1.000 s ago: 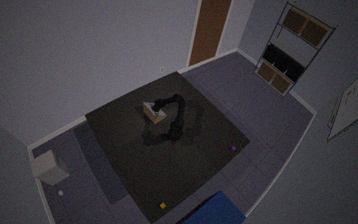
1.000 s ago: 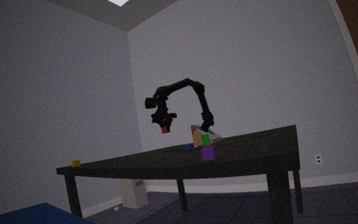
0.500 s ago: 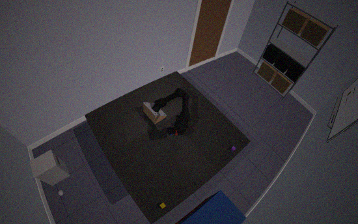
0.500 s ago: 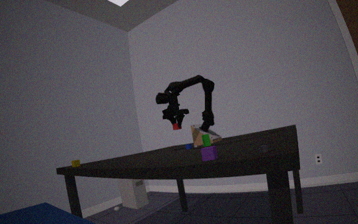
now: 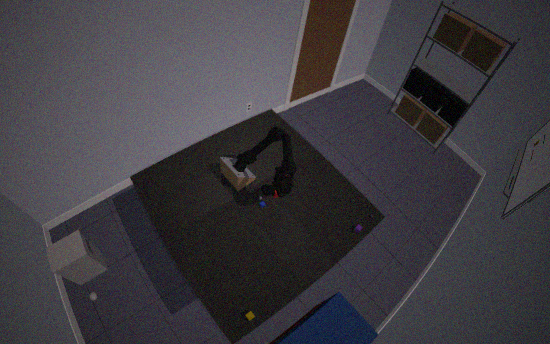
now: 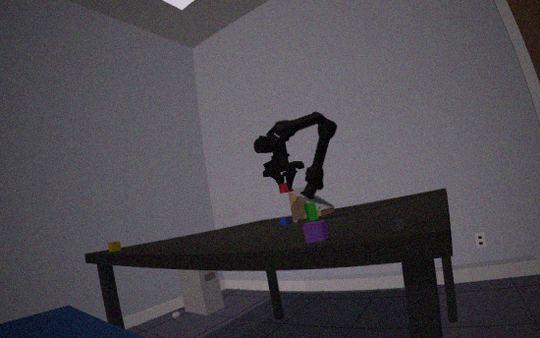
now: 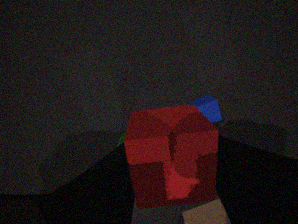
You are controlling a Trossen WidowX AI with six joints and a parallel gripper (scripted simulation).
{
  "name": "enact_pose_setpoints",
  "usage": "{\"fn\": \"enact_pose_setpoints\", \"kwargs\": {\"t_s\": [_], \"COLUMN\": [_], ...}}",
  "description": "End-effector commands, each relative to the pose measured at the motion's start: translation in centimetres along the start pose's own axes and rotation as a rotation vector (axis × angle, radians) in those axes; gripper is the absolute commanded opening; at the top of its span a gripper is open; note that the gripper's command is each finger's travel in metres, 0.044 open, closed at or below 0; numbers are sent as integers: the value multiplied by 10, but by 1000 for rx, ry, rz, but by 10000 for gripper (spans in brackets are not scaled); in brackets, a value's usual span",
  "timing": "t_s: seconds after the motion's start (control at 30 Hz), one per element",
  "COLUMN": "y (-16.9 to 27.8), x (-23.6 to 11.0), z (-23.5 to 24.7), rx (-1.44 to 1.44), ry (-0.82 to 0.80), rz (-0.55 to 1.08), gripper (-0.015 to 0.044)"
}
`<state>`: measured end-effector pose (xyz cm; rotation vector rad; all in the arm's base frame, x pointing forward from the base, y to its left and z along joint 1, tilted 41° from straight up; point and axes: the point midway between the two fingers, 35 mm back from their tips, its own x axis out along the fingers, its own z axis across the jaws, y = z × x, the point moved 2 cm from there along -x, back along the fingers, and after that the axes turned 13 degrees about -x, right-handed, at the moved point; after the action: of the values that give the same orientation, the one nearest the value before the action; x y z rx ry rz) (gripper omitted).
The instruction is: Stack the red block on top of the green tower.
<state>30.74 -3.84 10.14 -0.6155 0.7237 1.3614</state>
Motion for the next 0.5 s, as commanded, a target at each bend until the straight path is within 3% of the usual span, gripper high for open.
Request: {"fn": "enact_pose_setpoints", "kwargs": {"t_s": [0.0, 0.47], "y": [14, 61], "x": [2, 10], "z": [16, 55], "rx": [8, 11], "ry": [-6, -16], "rz": [1, 6], "gripper": [0, 0]}}
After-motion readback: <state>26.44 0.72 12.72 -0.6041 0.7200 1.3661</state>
